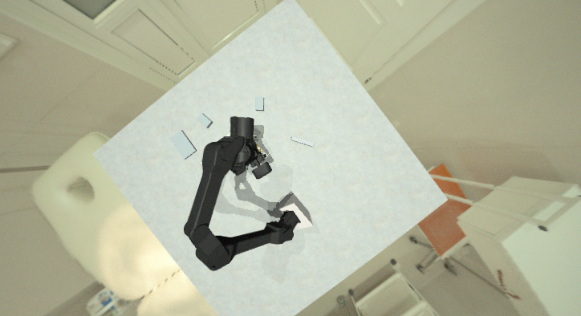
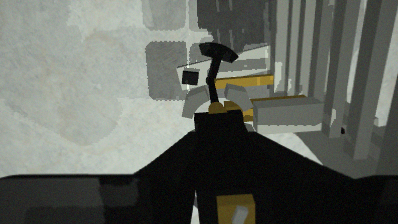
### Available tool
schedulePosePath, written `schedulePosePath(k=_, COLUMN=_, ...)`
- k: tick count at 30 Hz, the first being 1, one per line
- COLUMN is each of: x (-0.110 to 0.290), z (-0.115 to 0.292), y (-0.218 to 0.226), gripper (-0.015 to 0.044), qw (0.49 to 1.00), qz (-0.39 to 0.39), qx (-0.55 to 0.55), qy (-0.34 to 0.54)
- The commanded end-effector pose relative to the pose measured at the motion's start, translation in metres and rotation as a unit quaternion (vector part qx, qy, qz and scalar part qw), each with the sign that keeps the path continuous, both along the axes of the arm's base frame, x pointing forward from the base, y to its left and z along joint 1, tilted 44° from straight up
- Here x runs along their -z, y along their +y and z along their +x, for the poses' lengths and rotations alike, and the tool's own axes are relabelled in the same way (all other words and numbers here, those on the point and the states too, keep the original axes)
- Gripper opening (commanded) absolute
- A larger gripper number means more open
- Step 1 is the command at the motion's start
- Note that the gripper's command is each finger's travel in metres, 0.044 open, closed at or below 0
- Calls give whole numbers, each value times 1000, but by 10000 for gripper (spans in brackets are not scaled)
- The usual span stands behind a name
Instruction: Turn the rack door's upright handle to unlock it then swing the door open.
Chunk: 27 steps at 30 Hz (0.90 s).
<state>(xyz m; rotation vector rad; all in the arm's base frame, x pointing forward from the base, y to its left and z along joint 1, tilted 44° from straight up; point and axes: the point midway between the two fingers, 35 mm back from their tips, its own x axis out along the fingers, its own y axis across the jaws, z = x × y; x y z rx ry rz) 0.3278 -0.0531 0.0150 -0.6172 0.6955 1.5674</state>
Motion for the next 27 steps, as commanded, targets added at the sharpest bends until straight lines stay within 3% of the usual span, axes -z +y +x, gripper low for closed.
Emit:
schedulePosePath(k=1, x=-3, z=-7, y=1, gripper=10, qw=999, qz=-6, qx=38, qy=32)
schedulePosePath(k=27, x=-27, z=-61, y=20, gripper=10, qw=962, qz=-28, qx=199, qy=182)
